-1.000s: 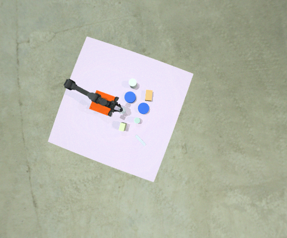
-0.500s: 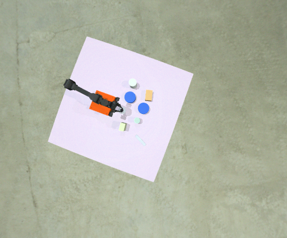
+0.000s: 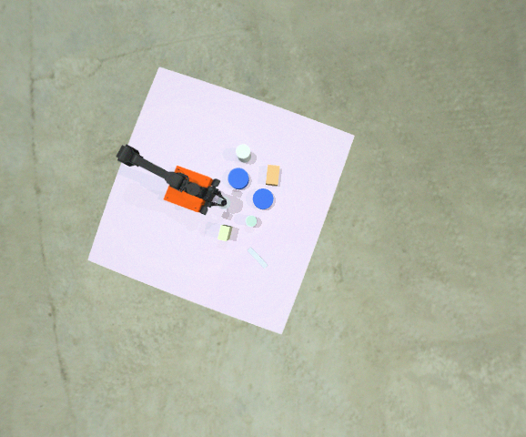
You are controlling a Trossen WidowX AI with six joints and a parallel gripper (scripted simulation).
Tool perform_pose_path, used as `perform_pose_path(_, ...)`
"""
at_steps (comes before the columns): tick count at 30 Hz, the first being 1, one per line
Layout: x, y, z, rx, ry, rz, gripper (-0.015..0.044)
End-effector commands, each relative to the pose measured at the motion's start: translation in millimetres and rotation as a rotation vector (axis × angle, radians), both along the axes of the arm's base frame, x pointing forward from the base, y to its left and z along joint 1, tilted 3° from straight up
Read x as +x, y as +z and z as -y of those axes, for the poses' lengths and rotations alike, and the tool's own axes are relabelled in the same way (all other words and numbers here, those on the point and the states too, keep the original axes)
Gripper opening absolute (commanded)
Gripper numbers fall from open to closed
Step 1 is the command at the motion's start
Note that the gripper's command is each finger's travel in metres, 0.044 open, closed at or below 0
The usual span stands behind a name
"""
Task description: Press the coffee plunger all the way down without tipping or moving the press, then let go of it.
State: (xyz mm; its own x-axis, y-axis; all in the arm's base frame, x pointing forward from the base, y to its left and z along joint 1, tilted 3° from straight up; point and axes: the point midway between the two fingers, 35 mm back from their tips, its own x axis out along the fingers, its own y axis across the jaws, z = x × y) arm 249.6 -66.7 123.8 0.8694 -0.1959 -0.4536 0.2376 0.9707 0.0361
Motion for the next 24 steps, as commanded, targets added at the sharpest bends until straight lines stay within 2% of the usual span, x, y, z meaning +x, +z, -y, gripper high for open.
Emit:
perform_pose_path(1,-0.2,-9.8,-0.4,0.018,-0.003,-0.032,0.0115)
perform_pose_path(24,5.2,-8.8,1.1,0.018,-0.003,-0.032,0.0115)
